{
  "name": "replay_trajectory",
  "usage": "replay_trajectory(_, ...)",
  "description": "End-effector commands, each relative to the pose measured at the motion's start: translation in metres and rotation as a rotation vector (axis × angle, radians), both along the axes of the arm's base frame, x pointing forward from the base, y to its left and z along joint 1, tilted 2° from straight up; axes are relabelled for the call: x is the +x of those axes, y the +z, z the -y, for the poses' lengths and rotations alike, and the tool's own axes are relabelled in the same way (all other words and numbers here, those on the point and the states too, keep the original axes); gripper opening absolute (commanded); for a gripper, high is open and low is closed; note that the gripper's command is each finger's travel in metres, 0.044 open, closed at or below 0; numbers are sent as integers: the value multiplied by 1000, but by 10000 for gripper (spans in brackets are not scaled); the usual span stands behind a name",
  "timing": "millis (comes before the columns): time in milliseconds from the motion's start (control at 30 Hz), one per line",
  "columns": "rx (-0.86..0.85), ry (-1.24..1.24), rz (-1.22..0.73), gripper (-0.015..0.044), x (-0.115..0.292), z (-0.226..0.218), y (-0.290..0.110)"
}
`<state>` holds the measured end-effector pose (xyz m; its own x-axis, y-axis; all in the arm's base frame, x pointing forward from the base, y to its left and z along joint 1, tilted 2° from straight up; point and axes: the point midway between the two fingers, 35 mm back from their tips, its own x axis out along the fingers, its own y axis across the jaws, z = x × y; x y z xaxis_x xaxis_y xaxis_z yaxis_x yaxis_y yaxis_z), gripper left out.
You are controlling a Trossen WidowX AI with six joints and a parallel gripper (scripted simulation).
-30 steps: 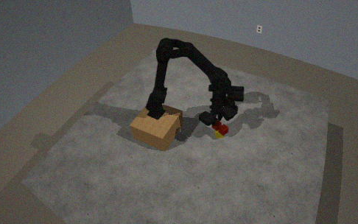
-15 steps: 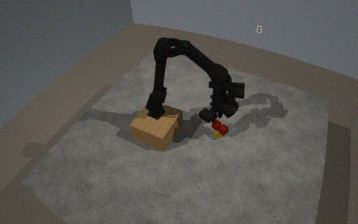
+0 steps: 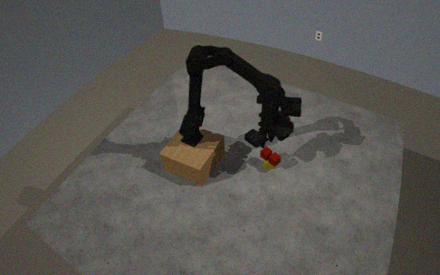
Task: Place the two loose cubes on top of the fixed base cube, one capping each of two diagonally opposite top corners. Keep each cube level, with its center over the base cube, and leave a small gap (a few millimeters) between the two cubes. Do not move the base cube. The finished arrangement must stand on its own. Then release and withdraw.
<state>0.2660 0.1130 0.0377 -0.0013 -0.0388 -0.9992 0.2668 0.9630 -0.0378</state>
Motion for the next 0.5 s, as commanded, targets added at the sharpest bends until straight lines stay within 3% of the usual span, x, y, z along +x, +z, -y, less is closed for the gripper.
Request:
replay_trajectory(0,6,-4,13,205,2,-1,8)
replay_trajectory(467,6,-4,13,205,2,-1,18)
